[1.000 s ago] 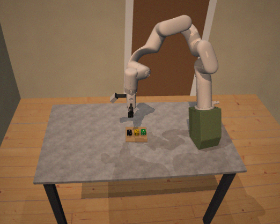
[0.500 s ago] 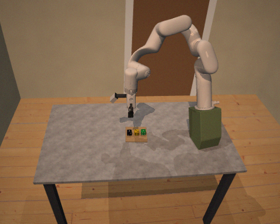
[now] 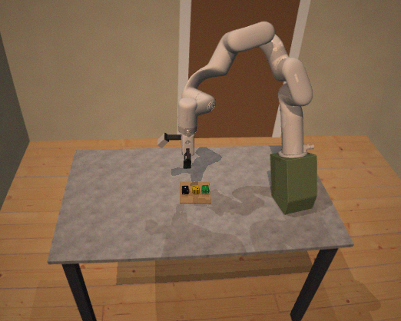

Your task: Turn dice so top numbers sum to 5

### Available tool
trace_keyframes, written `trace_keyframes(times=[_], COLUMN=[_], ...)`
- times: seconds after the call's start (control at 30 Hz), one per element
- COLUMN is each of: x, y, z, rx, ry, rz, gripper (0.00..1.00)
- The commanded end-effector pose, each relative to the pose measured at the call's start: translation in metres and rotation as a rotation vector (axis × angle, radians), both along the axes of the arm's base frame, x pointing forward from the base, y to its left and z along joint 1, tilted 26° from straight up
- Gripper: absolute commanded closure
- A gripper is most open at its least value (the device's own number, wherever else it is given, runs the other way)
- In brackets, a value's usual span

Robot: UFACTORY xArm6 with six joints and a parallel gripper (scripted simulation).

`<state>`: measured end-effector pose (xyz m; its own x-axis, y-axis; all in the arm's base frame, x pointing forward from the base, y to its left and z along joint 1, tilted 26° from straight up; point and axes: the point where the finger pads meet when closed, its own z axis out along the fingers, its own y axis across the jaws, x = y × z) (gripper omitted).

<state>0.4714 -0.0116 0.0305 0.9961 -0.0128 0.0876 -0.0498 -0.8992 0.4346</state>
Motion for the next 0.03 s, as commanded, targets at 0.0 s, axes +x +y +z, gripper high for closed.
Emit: trace_keyframes(times=[0.0], x=[0.0014], y=[0.0007], z=[0.0014], rx=[0.001], ry=[-0.004], rz=[0.001], gripper=[0.0])
